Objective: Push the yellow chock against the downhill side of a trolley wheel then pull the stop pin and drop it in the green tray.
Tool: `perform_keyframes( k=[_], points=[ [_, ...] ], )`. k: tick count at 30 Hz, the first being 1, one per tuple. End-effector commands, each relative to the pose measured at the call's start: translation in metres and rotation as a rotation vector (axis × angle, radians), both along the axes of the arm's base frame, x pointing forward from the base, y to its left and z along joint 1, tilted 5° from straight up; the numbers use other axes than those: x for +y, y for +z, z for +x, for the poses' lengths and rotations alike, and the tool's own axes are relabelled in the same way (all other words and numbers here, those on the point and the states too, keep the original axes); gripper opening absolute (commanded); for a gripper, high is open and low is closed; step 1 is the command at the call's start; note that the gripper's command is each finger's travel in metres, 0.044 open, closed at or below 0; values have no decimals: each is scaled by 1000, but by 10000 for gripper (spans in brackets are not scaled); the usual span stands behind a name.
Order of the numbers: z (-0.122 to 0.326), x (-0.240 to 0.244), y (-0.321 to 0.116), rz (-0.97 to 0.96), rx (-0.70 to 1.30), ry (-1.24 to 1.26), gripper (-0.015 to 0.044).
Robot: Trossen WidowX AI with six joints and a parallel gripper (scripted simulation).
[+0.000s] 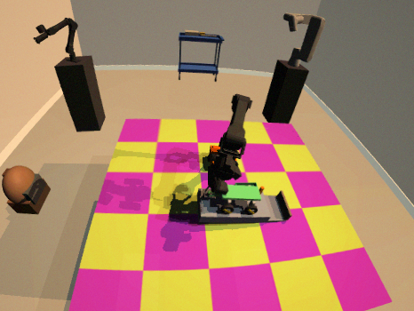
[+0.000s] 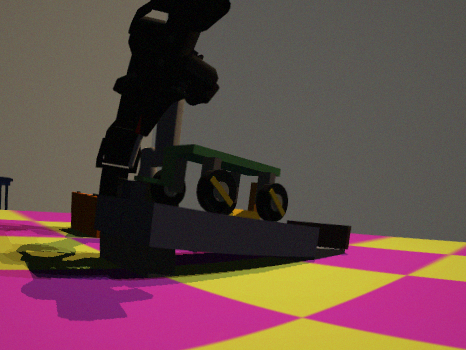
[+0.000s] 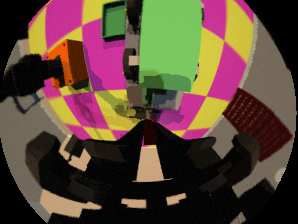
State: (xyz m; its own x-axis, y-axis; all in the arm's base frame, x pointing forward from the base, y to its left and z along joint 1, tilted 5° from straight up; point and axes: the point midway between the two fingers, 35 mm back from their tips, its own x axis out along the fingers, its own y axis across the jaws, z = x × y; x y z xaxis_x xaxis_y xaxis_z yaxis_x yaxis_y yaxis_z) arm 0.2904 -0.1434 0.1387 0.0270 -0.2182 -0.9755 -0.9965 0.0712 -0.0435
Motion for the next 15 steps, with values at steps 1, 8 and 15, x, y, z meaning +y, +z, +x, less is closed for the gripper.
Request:
perform_keyframes(
  k=[1, 8, 15],
  points=[
    [1, -7, 2, -5, -7, 2, 0],
    [0, -18, 4, -6, -7, 2, 0],
    [-3, -22, 5, -7, -7, 2, 0]
  ],
)
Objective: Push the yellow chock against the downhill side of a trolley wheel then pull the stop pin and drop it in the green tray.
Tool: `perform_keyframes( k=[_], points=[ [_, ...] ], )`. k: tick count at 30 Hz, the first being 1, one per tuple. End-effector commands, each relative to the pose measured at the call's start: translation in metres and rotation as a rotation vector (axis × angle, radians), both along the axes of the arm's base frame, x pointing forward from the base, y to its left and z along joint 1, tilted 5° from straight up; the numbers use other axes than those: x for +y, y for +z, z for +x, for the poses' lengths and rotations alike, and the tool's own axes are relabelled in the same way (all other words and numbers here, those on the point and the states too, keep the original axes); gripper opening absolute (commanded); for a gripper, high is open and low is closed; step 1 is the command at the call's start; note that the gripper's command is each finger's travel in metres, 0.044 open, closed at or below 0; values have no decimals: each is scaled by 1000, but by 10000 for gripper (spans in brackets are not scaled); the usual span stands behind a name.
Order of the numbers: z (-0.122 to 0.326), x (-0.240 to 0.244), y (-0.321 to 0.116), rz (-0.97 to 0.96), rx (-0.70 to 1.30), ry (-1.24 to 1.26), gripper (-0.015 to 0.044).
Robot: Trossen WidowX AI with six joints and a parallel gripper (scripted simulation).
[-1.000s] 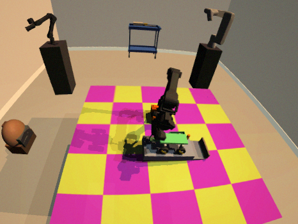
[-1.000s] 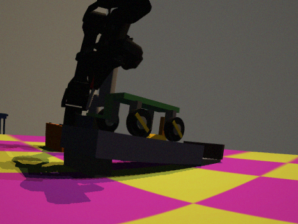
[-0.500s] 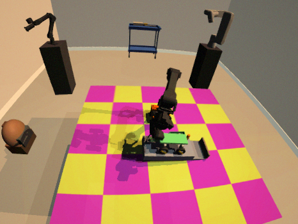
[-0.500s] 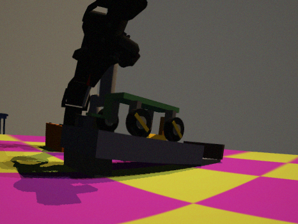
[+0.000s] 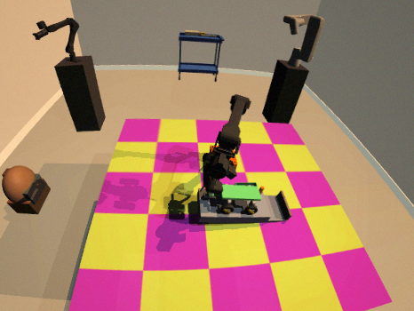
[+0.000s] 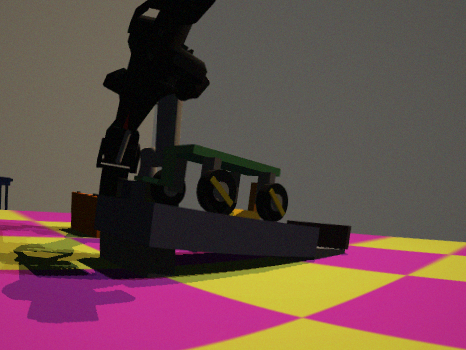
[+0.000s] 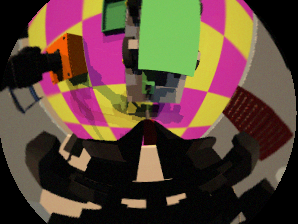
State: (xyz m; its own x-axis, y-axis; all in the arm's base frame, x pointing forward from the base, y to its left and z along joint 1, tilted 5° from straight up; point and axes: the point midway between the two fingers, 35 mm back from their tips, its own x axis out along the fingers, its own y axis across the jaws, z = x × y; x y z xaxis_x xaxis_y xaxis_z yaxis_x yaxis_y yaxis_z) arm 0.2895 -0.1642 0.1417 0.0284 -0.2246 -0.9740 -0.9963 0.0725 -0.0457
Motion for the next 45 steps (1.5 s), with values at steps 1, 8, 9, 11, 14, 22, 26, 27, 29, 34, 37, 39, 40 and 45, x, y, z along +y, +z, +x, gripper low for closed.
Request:
perform_keyframes(
  k=[1, 8, 9, 11, 14, 22, 26, 27, 29, 34, 37, 39, 40, 45],
  points=[
    [-5, -1, 1, 0, -5, 4, 0],
    [-29, 1, 1, 0, -3, 4, 0],
    [-33, 1, 1, 0, -2, 4, 0],
    [-40, 1, 1, 0, -2, 4, 0],
    [-50, 2, 0, 0, -1, 4, 0],
    [-76, 3, -4, 0, 1, 4, 0],
    [-83, 4, -5, 0, 2, 4, 0],
    [-83, 4, -5, 0, 2, 4, 0],
    [-82, 6, -5, 0, 2, 4, 0],
    [-79, 25, -5, 2, 2, 4, 0],
    [-76, 37, -6, 3, 1, 4, 0],
    [-75, 45, -6, 4, 1, 4, 0],
    [-74, 49, -6, 5, 1, 4, 0],
    [-71, 67, -6, 6, 0, 4, 0]
  ],
)
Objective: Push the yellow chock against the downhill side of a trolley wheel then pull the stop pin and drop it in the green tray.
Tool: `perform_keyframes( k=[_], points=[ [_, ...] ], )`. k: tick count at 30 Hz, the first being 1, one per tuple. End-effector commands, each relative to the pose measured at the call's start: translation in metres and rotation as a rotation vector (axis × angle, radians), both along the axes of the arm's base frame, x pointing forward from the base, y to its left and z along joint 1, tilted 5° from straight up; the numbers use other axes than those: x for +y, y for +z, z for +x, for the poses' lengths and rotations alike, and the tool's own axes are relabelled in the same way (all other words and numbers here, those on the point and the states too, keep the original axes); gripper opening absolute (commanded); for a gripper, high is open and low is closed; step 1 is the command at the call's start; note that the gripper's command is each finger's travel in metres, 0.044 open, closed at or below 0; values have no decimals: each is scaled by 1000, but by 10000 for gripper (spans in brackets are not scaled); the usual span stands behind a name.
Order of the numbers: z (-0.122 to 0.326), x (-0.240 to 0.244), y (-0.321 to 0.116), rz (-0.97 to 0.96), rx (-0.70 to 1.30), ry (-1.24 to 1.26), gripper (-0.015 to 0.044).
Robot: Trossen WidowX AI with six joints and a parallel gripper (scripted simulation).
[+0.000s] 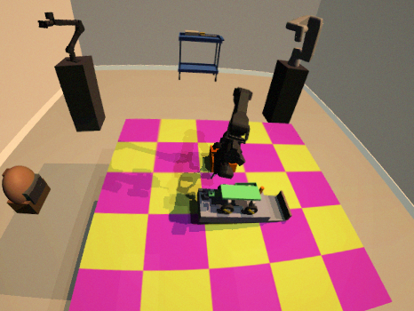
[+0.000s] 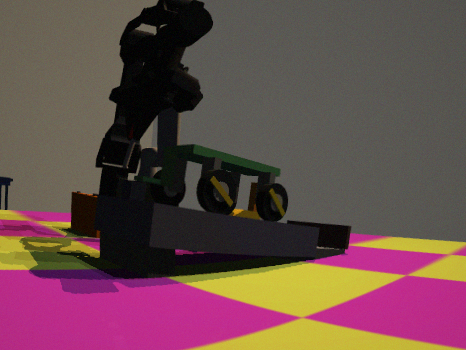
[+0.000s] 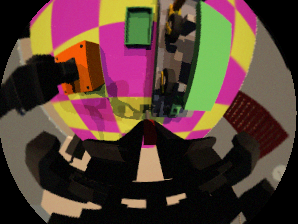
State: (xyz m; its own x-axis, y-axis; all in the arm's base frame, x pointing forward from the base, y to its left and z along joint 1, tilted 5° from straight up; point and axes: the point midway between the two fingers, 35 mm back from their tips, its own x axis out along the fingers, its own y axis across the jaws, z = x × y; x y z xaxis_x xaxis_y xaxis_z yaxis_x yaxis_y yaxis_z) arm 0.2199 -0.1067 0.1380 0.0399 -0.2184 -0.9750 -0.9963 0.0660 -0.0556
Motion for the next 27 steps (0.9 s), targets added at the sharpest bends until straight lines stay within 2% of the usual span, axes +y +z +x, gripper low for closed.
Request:
perform_keyframes(
  k=[1, 27],
  points=[
    [-1, 13, -3, 1, 11, -3, 0],
    [8, 107, -10, 10, 10, -3, 0]
  ],
)
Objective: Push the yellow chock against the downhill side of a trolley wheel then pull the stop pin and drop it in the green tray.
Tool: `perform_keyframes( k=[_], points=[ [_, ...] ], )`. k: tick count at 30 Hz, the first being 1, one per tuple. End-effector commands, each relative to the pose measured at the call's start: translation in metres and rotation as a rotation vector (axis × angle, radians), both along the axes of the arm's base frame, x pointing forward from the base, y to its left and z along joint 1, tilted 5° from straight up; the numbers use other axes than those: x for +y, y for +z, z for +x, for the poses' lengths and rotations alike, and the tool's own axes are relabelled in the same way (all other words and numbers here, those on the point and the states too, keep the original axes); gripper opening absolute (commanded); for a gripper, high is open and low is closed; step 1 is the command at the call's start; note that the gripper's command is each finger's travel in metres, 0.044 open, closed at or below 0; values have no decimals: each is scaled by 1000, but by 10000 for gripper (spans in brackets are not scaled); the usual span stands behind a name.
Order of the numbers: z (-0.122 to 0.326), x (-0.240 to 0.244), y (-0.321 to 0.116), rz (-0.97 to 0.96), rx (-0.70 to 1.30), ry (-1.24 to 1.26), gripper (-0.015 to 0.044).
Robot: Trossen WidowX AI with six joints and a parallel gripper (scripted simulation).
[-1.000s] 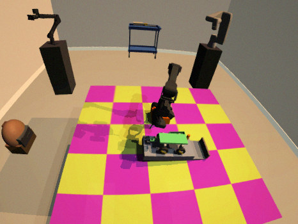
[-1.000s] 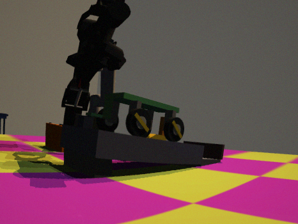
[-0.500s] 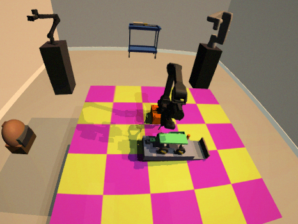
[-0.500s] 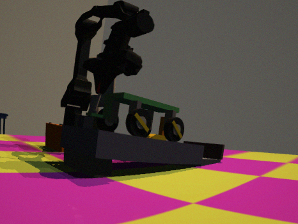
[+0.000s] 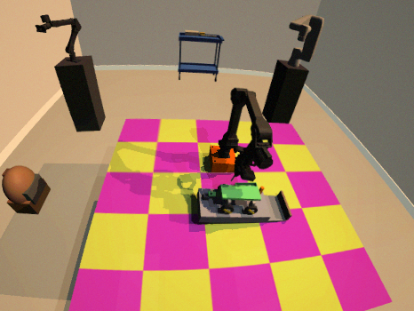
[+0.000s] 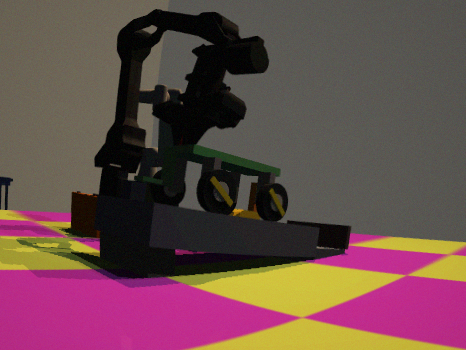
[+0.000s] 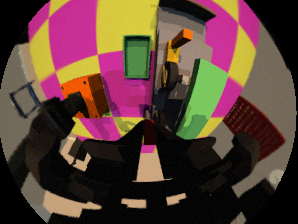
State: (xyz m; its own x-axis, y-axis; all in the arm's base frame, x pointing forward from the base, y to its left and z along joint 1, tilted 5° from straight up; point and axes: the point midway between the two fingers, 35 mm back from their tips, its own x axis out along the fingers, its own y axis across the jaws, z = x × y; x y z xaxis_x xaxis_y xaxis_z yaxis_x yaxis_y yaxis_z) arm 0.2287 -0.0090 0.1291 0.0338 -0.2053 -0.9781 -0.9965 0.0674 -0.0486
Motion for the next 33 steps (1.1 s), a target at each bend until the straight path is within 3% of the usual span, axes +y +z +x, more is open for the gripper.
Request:
perform_keyframes(
  k=[1, 24, 33],
  points=[
    [-1, 13, -2, -3, 4, -2, 0],
    [-4, 99, -14, 5, 4, -2, 0],
    [-4, 101, -14, 21, 17, 98, 0]
  ],
)
